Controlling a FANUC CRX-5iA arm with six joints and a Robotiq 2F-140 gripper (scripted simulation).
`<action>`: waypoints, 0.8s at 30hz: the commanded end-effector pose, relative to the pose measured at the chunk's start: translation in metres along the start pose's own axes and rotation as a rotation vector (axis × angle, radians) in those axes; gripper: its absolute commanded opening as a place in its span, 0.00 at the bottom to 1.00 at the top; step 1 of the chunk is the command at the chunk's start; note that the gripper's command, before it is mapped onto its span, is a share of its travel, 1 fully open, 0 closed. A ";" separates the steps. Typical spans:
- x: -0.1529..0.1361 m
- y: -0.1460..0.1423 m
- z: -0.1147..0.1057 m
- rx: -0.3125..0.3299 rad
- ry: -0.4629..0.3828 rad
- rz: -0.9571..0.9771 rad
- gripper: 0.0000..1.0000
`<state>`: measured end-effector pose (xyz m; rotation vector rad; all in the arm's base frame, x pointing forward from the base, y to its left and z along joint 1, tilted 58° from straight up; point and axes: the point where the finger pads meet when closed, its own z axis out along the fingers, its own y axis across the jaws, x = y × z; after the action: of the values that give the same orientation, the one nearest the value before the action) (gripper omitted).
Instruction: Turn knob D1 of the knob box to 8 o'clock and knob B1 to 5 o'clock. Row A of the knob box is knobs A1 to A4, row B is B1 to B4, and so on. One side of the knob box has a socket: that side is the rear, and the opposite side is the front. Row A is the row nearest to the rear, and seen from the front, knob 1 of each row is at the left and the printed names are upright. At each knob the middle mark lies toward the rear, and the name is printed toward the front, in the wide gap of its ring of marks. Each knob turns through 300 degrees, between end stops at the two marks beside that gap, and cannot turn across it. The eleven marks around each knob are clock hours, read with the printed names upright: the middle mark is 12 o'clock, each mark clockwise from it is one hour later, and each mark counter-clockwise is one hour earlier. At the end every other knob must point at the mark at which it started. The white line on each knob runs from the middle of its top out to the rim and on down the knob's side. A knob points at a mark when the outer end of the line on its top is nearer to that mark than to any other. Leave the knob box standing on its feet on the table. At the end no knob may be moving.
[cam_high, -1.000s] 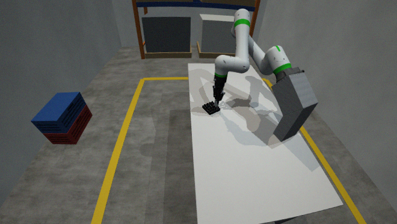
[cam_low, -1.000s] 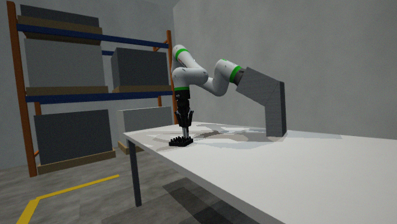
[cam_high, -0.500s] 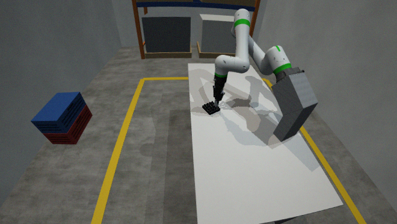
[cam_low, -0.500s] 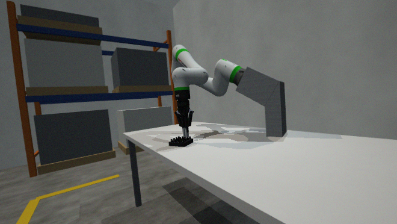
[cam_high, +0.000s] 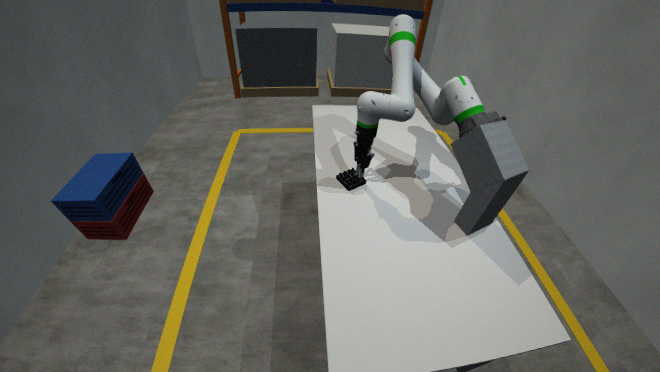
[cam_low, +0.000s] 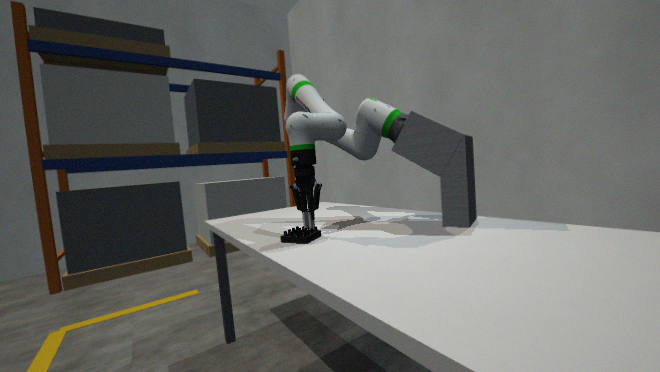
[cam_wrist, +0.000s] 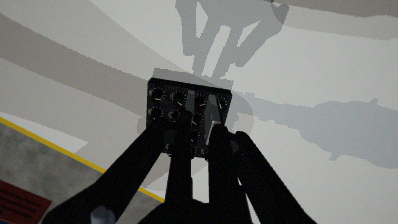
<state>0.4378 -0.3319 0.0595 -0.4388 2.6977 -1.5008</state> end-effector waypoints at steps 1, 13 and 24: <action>0.000 0.000 0.000 0.000 0.000 0.000 0.12; 0.000 0.000 0.000 0.000 0.000 0.000 0.12; 0.000 0.000 -0.011 0.000 0.000 0.000 0.12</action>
<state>0.4372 -0.3277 0.0622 -0.4390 2.6972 -1.5007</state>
